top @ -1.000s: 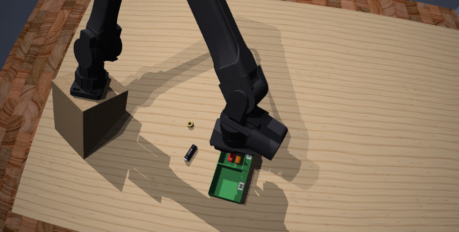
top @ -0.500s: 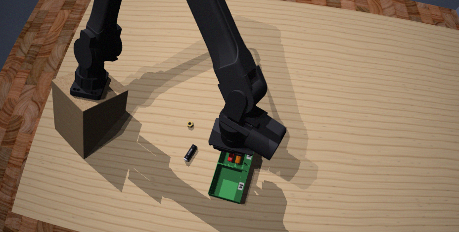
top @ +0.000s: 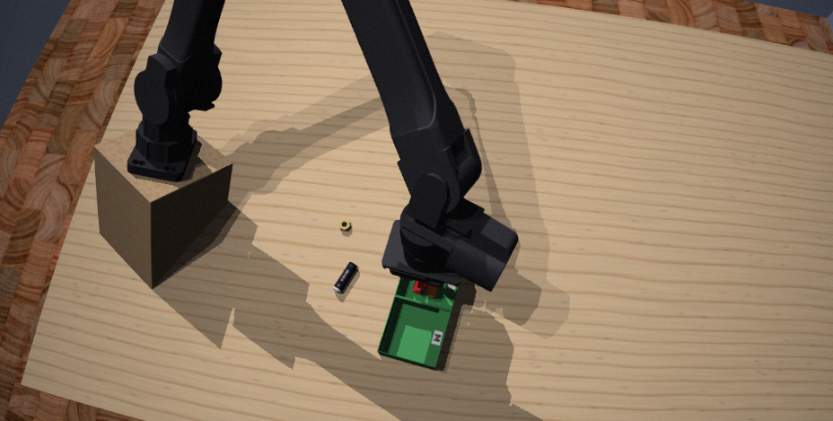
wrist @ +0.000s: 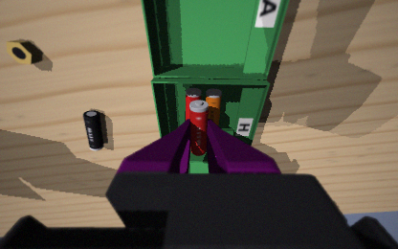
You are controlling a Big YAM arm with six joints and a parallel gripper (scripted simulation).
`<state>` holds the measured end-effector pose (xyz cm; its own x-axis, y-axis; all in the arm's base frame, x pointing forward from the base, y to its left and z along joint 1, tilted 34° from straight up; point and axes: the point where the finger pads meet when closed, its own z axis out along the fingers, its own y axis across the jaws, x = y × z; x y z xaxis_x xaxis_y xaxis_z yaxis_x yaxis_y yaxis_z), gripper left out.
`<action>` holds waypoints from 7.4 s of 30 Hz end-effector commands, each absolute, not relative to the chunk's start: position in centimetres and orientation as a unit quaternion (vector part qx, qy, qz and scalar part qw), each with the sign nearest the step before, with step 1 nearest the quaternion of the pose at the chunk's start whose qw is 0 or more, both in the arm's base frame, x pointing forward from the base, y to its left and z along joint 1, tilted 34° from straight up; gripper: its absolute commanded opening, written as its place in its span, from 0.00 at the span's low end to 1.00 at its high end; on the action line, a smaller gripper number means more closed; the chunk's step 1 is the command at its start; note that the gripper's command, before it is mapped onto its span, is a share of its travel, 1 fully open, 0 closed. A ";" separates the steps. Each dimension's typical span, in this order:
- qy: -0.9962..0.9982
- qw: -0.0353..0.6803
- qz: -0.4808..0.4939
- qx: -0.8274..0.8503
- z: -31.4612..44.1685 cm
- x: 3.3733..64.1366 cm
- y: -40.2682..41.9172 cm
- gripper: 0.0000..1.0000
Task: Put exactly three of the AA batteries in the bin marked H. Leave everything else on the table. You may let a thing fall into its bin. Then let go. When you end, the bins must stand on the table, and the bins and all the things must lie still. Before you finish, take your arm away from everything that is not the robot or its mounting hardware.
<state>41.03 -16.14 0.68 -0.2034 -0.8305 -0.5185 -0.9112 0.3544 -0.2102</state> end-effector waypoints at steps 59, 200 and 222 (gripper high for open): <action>0.773 0.284 0.073 -0.562 2.0 40.1 -17.4 0.28; 0.778 0.285 0.058 -0.557 16.3 35.3 -24.8 1.00; 0.773 0.285 0.058 -0.564 16.5 36.3 -24.9 1.00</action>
<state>34.77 -23.95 15.19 -0.2311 -0.8215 -0.5214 -0.9040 0.3794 -0.1971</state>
